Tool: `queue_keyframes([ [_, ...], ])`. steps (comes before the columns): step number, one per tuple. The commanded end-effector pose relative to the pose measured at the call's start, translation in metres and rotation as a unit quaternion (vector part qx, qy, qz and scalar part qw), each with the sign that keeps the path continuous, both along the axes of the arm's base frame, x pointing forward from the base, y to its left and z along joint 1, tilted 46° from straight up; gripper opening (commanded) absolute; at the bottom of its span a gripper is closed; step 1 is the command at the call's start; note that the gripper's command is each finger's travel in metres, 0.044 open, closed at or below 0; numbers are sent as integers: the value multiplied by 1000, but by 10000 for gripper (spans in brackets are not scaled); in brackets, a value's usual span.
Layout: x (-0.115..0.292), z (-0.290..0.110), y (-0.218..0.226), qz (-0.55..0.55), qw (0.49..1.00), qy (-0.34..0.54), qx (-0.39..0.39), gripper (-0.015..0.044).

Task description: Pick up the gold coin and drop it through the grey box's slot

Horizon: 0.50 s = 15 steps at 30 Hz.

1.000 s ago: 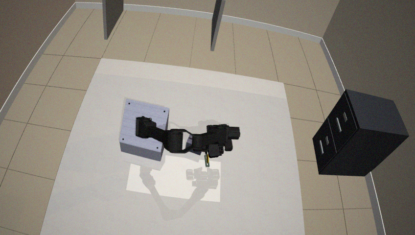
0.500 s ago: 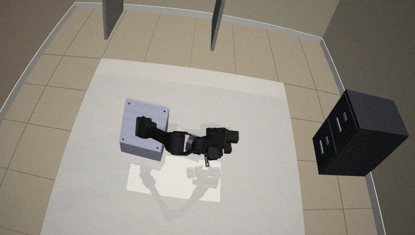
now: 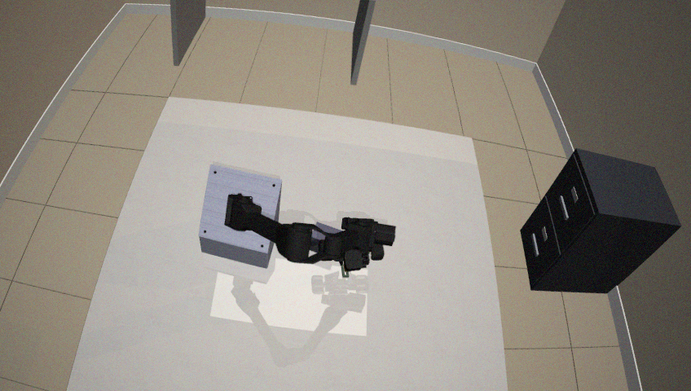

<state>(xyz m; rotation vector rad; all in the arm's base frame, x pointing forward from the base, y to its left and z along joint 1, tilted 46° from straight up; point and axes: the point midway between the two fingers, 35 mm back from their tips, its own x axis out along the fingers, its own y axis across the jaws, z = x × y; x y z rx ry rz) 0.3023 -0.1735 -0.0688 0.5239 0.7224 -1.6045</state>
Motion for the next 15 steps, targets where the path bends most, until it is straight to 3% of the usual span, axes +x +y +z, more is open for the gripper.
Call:
queue_keyframes([
  [1,-5,-7,-4,3,1000,7,-1,161],
  [7,-6,-11,-10,3,1000,8,-1,161],
  [13,-6,-11,-10,3,1000,8,-1,3],
  [15,-6,-11,-10,3,1000,8,-1,0],
])
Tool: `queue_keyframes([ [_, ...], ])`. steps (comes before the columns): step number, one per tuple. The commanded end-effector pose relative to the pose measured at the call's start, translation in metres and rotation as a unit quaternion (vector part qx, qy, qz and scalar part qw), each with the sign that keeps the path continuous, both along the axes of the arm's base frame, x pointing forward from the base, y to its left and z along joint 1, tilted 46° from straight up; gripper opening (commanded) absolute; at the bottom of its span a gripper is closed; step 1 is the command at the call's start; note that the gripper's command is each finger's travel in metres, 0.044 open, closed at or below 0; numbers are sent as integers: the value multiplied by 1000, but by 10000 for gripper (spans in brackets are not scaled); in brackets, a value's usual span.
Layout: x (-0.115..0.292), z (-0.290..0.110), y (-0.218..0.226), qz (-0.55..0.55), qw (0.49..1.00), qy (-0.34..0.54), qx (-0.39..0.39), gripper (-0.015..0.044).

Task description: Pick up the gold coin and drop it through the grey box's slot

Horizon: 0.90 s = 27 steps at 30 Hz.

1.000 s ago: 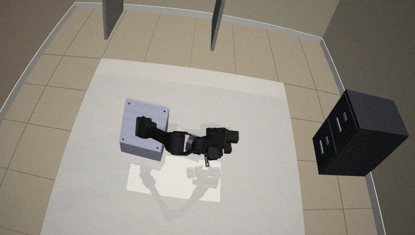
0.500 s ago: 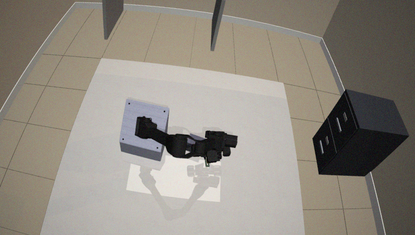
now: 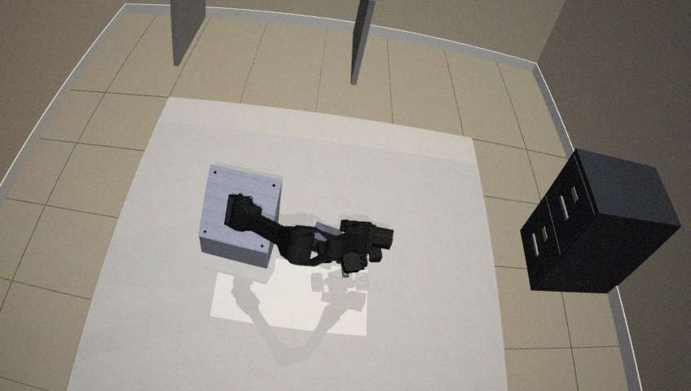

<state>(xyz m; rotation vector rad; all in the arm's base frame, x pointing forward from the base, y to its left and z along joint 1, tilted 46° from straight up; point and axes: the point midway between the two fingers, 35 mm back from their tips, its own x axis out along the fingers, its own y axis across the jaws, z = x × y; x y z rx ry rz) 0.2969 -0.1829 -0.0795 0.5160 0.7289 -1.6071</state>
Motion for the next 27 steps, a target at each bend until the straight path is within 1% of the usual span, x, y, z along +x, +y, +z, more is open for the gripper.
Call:
queue_keyframes([
  [1,-1,-1,0,2,1000,3,-1,0],
  [10,0,0,1,2,1000,3,-1,0],
  [27,11,28,30,3,1000,2,2,0],
])
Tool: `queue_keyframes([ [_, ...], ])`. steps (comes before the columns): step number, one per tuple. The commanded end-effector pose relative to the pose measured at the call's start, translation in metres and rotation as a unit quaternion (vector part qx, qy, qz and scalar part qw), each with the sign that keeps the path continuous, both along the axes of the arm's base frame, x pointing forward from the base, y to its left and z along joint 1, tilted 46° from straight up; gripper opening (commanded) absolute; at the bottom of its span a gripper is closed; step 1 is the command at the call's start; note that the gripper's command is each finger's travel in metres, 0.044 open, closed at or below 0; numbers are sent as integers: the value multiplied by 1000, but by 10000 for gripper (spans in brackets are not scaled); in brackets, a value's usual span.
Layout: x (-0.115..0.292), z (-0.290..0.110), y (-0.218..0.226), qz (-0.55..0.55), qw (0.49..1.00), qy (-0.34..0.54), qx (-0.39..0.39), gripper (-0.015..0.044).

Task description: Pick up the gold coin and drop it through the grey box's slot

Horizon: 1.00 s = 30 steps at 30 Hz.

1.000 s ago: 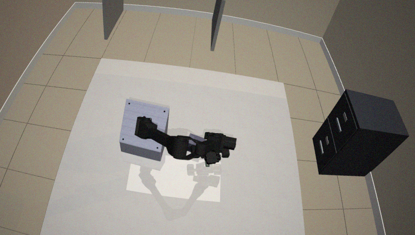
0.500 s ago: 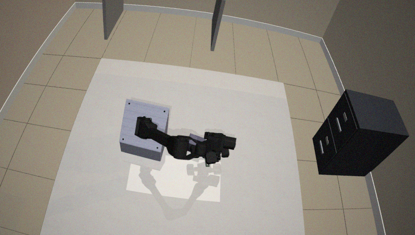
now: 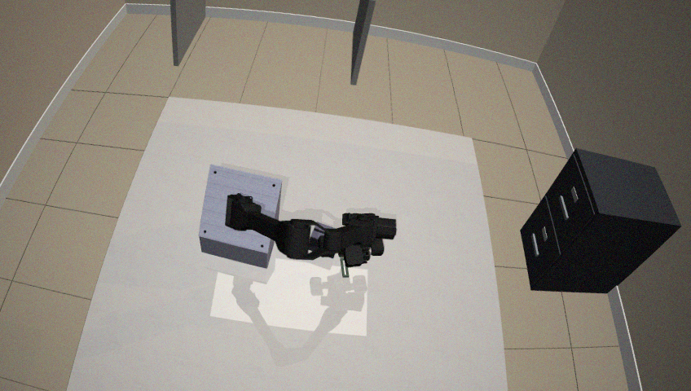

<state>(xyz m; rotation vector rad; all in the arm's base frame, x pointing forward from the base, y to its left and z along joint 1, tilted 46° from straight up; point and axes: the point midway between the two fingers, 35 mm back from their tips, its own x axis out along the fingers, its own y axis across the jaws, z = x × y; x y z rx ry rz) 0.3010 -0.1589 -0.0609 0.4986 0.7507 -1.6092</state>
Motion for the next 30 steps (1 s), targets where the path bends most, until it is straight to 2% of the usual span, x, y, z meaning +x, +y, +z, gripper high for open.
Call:
queue_keyframes([
  [1,7,11,8,0,1000,-10,0,0],
  [24,12,46,43,-1,1000,-10,-1,0],
  [30,12,46,43,54,997,45,12,0],
])
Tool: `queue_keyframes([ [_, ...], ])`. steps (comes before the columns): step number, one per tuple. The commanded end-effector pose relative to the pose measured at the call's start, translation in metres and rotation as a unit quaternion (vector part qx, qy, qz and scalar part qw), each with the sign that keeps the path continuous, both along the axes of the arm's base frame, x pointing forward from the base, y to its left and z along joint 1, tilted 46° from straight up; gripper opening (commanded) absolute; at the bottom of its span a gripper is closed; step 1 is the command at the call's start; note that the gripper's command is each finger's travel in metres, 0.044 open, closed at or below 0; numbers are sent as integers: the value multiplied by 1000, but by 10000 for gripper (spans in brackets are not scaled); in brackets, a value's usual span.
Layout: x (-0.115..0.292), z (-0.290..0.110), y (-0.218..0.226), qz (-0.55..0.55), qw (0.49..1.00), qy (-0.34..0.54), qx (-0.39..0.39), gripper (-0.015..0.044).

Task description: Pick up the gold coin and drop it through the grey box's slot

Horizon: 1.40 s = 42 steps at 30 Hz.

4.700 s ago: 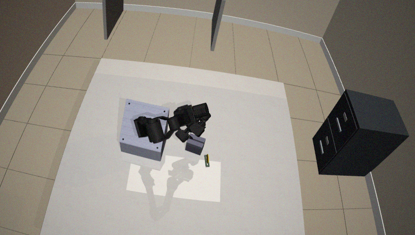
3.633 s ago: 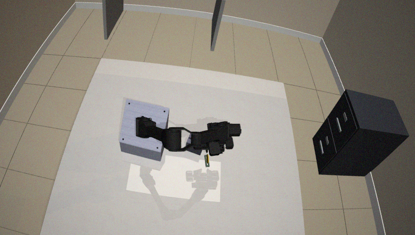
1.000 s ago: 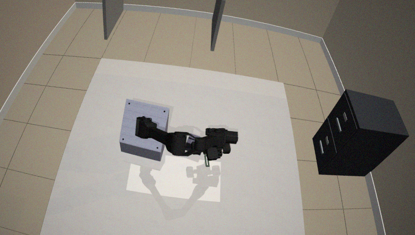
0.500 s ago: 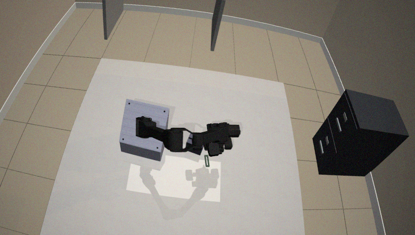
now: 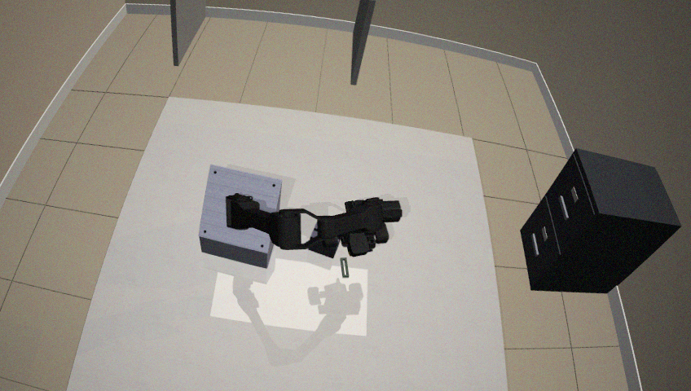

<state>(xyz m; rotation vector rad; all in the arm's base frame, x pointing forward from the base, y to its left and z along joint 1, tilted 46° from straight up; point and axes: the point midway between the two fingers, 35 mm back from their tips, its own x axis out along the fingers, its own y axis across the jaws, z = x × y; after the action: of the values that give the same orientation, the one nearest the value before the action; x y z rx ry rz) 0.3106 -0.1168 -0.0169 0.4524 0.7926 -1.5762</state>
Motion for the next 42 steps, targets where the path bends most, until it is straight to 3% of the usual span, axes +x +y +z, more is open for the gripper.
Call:
queue_keyframes([
  [1,2,2,1,42,998,38,12,0],
  [14,1,2,2,196,960,195,49,0],
  [28,0,1,4,348,865,350,86,0],
  [42,-5,-5,11,358,858,358,90,0],
])
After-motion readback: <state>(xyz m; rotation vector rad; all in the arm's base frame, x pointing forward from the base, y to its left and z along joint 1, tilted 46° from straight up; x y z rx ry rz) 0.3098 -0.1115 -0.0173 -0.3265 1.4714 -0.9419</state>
